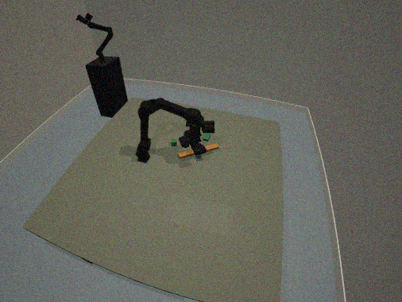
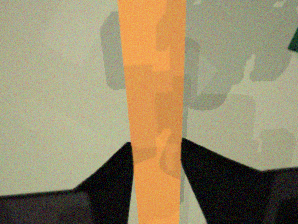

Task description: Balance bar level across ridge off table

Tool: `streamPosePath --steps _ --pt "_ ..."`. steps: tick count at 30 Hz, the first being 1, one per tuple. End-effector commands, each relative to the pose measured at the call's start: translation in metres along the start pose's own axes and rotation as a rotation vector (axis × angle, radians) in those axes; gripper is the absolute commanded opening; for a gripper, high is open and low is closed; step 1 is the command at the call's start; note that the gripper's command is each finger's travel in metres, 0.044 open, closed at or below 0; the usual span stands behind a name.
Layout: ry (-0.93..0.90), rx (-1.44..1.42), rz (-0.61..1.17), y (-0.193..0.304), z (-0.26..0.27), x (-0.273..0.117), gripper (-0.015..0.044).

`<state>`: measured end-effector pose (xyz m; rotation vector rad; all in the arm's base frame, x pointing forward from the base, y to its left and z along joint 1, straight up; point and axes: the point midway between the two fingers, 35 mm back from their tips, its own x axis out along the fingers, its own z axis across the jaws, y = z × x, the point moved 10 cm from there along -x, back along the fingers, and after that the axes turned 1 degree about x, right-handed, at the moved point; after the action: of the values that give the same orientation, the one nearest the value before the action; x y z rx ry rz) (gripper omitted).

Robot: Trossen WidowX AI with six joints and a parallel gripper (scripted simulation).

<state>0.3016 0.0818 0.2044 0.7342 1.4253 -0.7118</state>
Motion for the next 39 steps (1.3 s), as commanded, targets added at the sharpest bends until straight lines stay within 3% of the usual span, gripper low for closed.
streamPosePath --steps 1,39 --pt "0.003 0.006 0.003 0.0004 -0.0002 0.0003 0.0" --pt "0.003 0.006 0.003 0.0005 -0.0002 0.0035 0.0"
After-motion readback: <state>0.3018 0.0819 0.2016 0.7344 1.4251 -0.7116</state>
